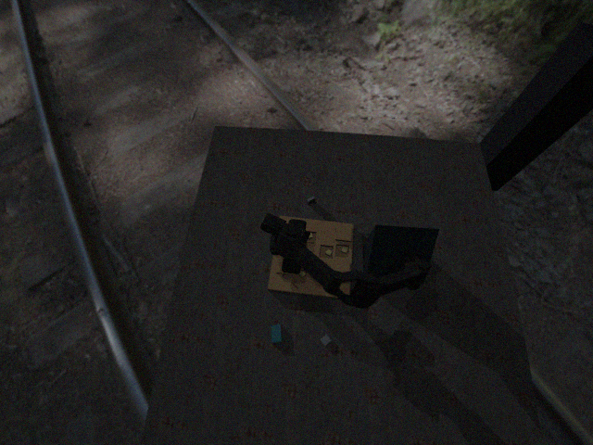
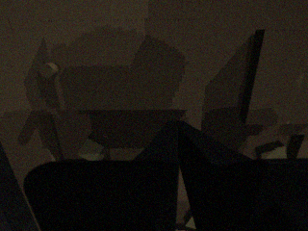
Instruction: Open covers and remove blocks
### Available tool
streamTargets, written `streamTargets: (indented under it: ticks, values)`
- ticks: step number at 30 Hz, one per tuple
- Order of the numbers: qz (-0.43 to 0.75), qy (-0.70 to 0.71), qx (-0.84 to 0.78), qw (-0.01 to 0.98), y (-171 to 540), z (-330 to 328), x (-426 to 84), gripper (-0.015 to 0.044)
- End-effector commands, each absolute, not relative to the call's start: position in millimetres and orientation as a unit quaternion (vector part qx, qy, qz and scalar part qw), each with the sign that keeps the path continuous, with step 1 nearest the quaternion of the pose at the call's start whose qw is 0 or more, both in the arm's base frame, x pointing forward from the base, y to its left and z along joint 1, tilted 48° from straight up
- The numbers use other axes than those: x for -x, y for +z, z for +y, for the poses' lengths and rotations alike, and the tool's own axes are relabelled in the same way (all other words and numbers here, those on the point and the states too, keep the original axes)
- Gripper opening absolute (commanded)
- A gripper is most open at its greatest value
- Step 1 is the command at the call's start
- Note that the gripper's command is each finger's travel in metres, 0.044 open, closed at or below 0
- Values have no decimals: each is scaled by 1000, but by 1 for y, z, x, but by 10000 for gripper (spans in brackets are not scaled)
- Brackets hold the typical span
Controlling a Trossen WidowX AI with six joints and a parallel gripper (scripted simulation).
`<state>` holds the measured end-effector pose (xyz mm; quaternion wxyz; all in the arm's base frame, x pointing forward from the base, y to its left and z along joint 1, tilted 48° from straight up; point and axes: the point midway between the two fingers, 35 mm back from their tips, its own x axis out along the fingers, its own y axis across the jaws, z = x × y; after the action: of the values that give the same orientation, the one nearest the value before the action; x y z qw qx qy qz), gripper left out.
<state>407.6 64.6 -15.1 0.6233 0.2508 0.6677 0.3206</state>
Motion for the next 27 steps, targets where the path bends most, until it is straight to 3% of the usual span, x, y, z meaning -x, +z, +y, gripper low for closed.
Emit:
streamTargets:
  ticks: [1,16,27]
  values:
    - [669,321,-249,623,-12,60,-408,0]
    - [669,320,-251,622,-3,50,-409,0]
    - [684,283,-276,613,-13,16,-361,0]
